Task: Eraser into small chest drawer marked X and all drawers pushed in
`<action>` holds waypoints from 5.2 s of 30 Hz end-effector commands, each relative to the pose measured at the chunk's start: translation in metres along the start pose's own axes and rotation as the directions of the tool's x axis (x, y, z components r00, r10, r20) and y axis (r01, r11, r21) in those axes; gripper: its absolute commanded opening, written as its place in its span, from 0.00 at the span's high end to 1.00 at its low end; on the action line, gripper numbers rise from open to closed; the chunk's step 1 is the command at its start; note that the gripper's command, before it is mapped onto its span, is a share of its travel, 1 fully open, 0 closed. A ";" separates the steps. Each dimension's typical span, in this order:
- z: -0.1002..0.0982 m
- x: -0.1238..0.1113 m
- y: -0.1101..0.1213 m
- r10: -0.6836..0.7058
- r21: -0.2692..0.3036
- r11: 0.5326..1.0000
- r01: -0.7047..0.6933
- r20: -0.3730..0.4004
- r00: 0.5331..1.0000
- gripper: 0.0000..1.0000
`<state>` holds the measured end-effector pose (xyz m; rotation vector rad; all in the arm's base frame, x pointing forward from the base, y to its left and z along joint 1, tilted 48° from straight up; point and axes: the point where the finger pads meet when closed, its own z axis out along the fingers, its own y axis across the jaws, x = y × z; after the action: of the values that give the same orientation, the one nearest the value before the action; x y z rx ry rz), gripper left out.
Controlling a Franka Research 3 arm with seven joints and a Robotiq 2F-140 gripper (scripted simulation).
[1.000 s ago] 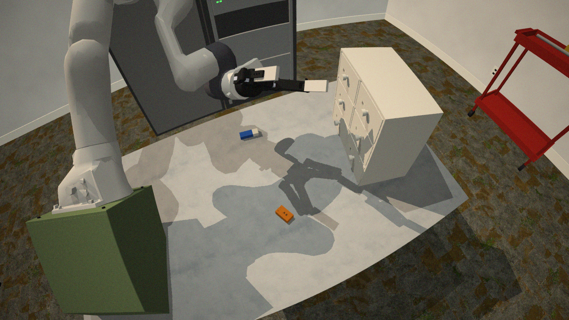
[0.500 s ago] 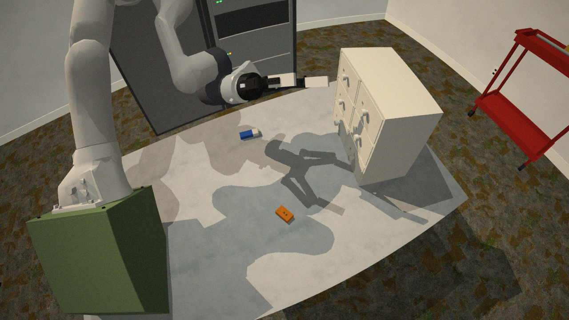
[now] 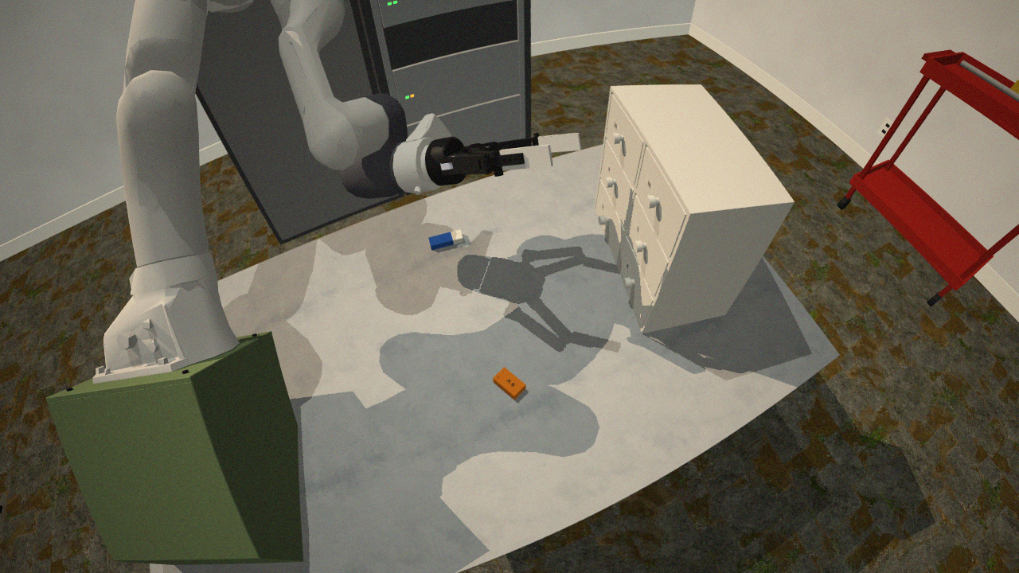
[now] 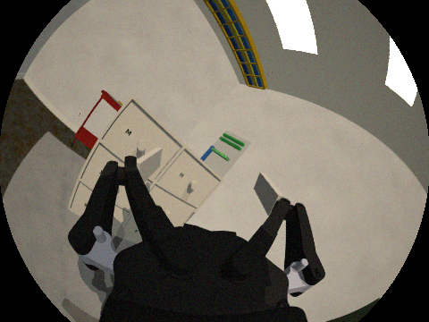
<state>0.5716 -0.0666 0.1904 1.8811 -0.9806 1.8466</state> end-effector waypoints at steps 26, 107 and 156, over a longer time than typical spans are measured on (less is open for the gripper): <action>-0.054 -0.027 -0.104 0.393 0.336 0.836 -0.434 0.184 0.901 0.00; -0.085 -0.036 -0.139 0.461 0.404 0.729 -0.553 0.308 0.832 0.00; -0.028 -0.005 -0.067 0.332 0.218 0.916 -0.338 0.064 0.941 0.00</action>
<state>0.5981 0.0108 0.2046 1.9870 -1.3323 2.3024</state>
